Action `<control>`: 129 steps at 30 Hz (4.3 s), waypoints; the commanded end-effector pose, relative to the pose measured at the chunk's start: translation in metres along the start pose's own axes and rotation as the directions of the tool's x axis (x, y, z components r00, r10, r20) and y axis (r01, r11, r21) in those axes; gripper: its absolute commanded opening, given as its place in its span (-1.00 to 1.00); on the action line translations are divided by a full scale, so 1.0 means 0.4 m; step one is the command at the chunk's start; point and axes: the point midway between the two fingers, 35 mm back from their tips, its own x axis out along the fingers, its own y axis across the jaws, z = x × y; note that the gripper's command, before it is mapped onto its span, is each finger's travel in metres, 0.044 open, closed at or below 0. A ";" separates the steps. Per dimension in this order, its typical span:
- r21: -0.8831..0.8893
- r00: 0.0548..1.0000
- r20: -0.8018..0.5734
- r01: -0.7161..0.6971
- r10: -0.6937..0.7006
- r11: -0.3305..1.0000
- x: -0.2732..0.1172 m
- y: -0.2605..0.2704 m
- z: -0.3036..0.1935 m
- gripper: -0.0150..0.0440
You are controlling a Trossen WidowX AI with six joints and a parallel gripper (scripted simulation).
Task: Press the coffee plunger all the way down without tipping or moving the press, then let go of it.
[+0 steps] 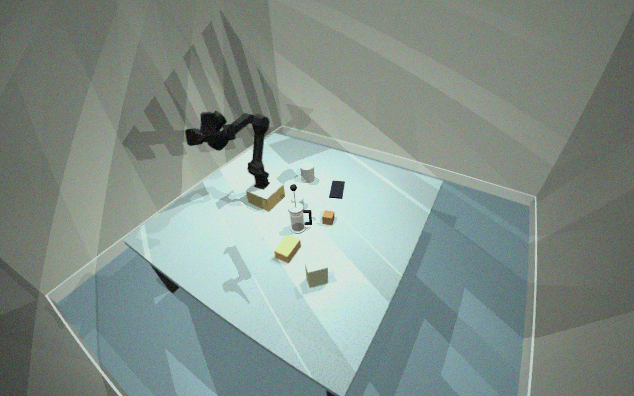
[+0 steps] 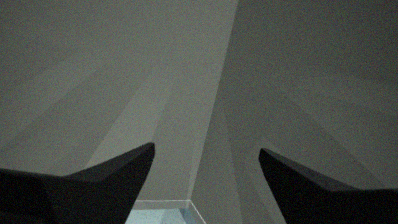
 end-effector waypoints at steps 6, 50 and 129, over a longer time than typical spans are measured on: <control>0.106 0.998 0.057 -0.022 0.016 0.994 0.078 0.044 -0.001 1.00; 0.238 0.667 -0.715 -0.050 0.210 0.970 0.024 0.687 -0.413 1.00; 0.241 0.669 -0.711 -0.059 0.217 0.969 0.041 0.750 -0.642 -0.08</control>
